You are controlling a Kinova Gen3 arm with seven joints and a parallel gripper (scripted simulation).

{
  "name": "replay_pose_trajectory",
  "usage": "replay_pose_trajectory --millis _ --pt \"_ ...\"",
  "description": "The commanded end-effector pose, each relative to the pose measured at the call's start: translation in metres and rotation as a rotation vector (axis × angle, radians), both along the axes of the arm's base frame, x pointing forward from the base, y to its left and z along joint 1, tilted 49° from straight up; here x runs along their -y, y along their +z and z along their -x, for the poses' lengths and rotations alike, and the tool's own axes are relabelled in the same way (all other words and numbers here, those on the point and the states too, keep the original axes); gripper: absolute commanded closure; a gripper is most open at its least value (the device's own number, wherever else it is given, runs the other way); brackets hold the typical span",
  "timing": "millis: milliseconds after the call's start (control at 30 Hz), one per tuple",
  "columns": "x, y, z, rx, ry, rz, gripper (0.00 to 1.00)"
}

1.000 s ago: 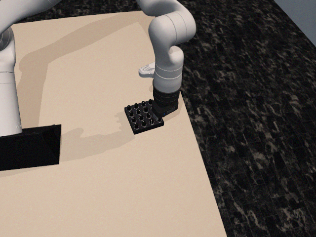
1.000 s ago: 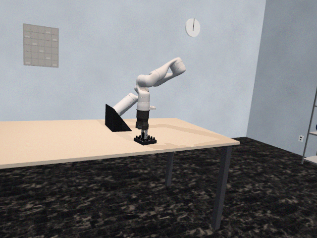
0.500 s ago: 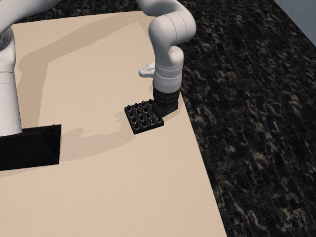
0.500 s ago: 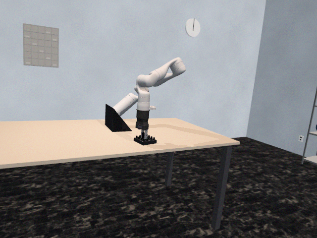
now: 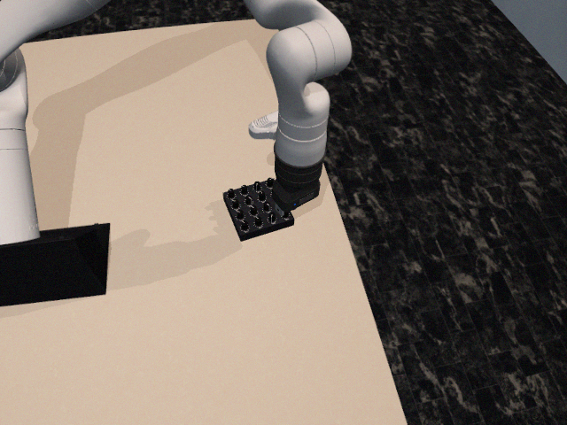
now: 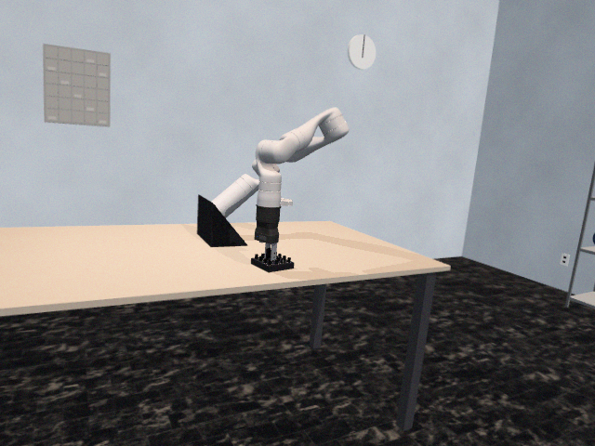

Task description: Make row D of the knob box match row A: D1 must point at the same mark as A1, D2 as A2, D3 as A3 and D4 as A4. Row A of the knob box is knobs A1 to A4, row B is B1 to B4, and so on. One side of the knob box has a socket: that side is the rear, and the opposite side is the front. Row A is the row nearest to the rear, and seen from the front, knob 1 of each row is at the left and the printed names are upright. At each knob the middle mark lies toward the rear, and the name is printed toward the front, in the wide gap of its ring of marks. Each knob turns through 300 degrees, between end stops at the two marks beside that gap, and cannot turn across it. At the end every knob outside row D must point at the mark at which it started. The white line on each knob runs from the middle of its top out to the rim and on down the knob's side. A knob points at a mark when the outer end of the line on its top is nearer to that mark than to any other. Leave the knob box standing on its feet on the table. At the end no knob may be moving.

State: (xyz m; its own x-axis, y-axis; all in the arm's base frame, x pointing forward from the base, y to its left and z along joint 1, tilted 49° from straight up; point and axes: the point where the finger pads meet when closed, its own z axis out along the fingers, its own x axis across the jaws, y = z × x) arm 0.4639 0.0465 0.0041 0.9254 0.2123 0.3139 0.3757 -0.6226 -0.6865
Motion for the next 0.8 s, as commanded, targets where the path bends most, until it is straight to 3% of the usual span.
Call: replay_pose_trajectory --millis 0,767 --pt "0.0016 -0.0005 -0.0023 0.008 -0.003 0.000 0.54" --pt "-0.0064 -0.0075 -0.0017 0.005 -0.004 0.000 0.54"
